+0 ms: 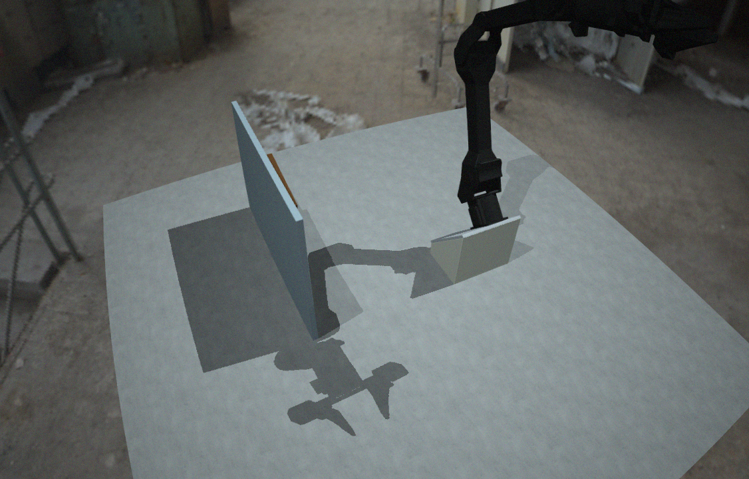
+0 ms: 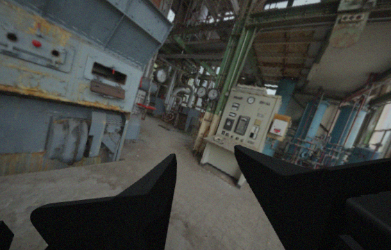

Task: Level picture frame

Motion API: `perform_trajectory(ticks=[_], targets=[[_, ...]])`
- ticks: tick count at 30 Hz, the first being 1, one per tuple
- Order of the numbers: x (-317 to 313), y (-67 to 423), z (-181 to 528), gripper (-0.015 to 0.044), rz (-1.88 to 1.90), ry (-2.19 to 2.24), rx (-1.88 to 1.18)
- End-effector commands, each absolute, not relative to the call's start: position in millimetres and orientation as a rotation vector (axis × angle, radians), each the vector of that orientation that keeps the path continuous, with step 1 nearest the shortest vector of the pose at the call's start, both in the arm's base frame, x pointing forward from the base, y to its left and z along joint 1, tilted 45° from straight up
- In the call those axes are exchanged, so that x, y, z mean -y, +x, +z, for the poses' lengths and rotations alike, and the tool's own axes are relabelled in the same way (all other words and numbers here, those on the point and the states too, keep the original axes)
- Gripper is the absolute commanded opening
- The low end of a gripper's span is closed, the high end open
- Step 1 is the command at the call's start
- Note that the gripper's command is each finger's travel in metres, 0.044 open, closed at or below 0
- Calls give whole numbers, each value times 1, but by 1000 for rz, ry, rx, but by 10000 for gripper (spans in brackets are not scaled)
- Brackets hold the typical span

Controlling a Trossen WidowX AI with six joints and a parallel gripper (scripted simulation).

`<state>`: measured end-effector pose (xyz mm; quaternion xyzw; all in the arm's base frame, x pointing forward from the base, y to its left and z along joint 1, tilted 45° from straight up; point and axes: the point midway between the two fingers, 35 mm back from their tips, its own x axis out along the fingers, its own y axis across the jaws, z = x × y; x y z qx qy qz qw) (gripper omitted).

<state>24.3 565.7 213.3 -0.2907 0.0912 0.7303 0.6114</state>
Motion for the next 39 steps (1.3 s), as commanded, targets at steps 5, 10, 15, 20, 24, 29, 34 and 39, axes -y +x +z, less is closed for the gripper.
perform_trajectory(ticks=[5,10,15,20,24,29,34,39], targets=[[-500,142,254,260,1479,-481,-323],[-443,202,277,260,1338,-357,-365],[-374,251,298,260,1186,-226,-391],[-296,283,314,260,1021,-89,-398],[-229,295,323,260,878,25,-388],[-151,292,327,260,694,164,-355],[-82,272,322,260,505,295,-298],[-31,245,310,260,322,409,-224]])
